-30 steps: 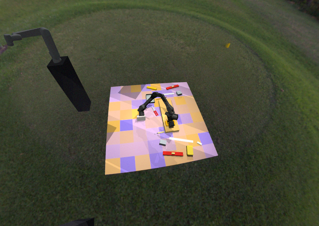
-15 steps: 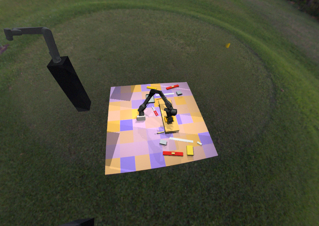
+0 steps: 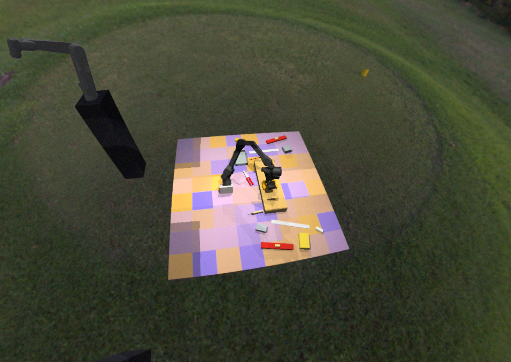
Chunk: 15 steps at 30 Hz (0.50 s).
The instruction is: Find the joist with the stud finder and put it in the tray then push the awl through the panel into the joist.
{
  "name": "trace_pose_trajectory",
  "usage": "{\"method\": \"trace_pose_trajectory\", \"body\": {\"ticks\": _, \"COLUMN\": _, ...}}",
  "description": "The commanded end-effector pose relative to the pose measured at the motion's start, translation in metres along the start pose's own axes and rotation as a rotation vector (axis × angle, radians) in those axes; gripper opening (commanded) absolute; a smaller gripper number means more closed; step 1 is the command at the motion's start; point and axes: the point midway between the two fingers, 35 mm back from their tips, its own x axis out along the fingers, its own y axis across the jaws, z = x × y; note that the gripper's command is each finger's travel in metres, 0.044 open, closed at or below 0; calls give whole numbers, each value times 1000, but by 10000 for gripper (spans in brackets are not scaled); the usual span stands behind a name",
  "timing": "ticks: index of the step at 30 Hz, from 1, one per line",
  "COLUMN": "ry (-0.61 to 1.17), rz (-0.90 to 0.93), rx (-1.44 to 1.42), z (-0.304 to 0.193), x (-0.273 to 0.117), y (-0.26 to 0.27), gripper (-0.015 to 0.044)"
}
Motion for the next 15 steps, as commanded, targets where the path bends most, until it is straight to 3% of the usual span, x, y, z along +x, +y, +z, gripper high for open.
{"method": "trace_pose_trajectory", "body": {"ticks": 1, "ry": 0, "rz": 8, "rx": 2, "z": -1, "x": 1, "y": 19, "gripper": 0}}
{"method": "trace_pose_trajectory", "body": {"ticks": 15, "ry": 0, "rz": 11, "rx": 4, "z": 0, "x": 1, "y": 78, "gripper": 0}}
